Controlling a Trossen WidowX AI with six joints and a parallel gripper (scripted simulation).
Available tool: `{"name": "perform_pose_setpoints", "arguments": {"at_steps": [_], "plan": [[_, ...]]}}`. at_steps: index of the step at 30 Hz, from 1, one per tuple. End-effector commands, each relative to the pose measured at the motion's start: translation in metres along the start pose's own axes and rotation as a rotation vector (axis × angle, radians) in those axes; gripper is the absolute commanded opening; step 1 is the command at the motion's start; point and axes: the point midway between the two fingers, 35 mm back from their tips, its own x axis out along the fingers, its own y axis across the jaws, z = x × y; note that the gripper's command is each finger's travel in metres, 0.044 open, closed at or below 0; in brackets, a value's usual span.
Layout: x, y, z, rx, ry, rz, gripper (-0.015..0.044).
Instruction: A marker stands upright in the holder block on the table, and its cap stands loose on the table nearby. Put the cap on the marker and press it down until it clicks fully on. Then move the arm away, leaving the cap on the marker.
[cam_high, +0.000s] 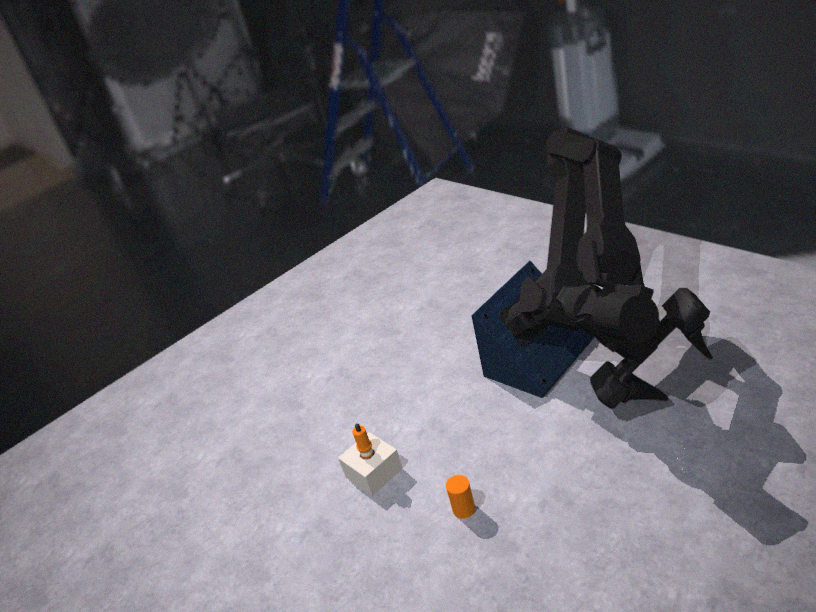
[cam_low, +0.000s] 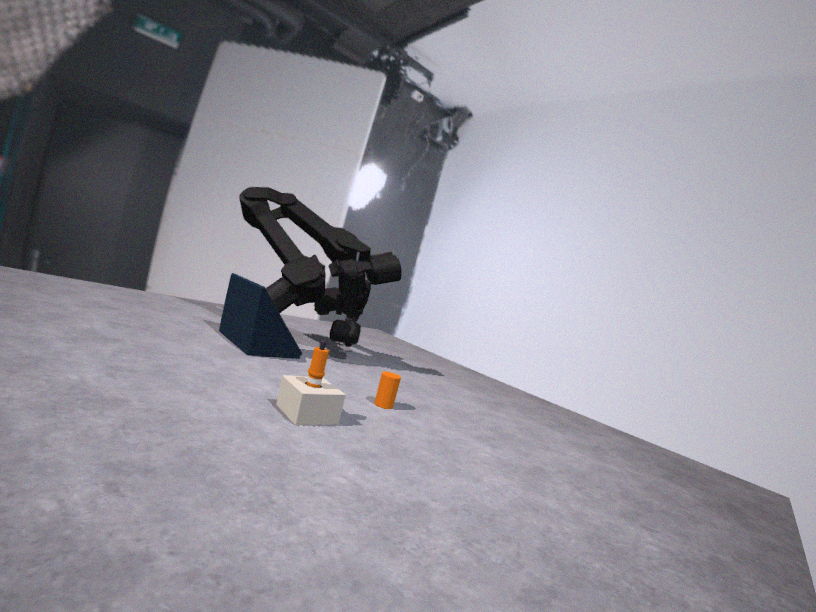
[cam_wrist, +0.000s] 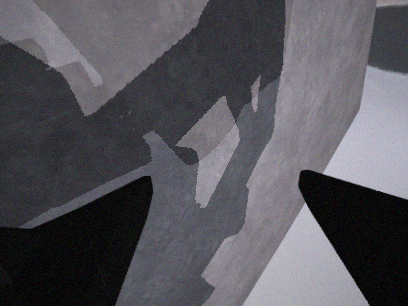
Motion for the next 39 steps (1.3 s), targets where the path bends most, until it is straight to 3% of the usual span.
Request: {"name": "perform_pose_setpoints", "arguments": {"at_steps": [1,6,10,12,22,26,39], "plan": [[0.0,0.0,-0.001,0.011,0.002,0.004,0.0374],[-0.007,0.013,-0.028,0.389,0.097,0.118,0.0256],[-0.023,0.029,-0.061,0.935,0.242,0.205,0.0256],[-0.034,0.043,-0.079,0.959,0.335,0.251,0.0256],[-0.077,0.079,-0.12,1.86,0.659,0.238,0.0256],[-0.111,0.109,-0.138,2.325,0.896,0.169,0.0256],[-0.179,0.153,-0.152,3.263,1.341,-0.267,0.0256]]}}
